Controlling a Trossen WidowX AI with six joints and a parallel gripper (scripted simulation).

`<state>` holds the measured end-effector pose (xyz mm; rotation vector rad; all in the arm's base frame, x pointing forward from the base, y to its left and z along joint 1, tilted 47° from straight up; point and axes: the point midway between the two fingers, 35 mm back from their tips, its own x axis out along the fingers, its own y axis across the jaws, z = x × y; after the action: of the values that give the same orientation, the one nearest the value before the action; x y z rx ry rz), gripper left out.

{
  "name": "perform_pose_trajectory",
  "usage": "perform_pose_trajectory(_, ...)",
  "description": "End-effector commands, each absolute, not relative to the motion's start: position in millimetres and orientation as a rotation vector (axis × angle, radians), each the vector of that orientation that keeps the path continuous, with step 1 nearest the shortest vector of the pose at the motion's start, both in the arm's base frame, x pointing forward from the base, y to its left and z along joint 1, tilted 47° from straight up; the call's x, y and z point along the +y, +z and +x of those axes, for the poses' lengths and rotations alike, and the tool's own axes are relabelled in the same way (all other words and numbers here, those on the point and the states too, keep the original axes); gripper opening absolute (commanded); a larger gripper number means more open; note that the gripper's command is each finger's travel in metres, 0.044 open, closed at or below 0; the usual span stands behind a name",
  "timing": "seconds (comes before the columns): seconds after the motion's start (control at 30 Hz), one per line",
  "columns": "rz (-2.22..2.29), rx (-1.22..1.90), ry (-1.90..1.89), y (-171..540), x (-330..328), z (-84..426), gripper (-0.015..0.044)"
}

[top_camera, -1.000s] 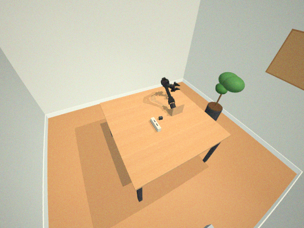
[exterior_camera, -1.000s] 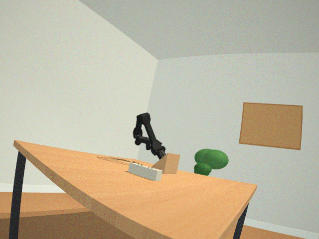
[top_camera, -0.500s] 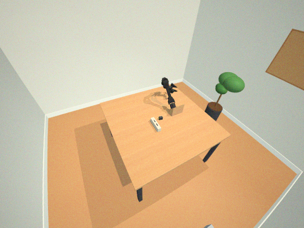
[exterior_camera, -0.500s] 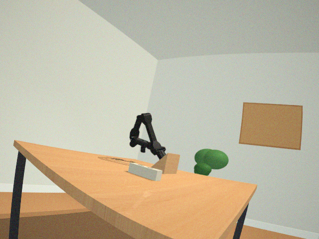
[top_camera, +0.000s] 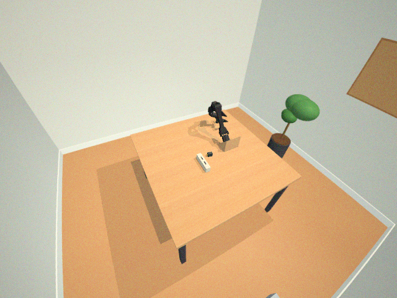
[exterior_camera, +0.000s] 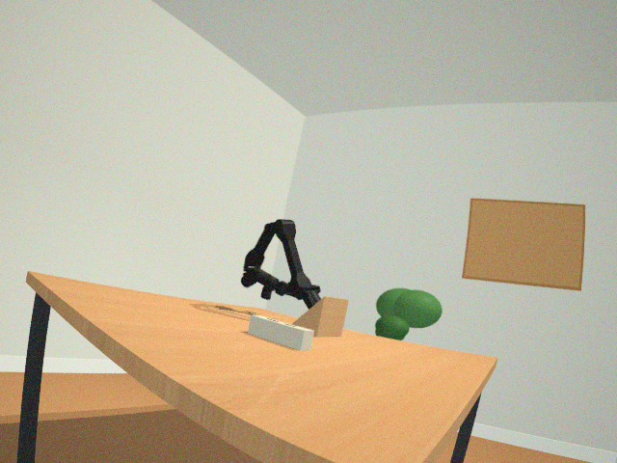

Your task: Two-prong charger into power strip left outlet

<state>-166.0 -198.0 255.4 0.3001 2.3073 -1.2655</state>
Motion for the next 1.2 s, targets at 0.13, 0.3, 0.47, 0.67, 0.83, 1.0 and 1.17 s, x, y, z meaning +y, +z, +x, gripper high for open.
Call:
perform_pose_trajectory(0.13,0.196,2.231,-1.281,251,-219,-142,0.0440)
perform_pose_trajectory(0.3,0.139,2.187,-1.284,249,-230,-127,0.0440)
perform_pose_trajectory(0.47,0.086,2.141,-1.285,247,-239,-112,0.0440)
perform_pose_trajectory(0.67,0.026,2.084,-1.281,244,-250,-92,0.0440)
perform_pose_trajectory(0.83,-0.021,2.036,-1.275,242,-257,-75,0.0440)
perform_pose_trajectory(1.0,-0.065,1.987,-1.267,240,-263,-57,0.0440)
perform_pose_trajectory(1.17,-0.105,1.938,-1.255,237,-268,-39,0.0440)
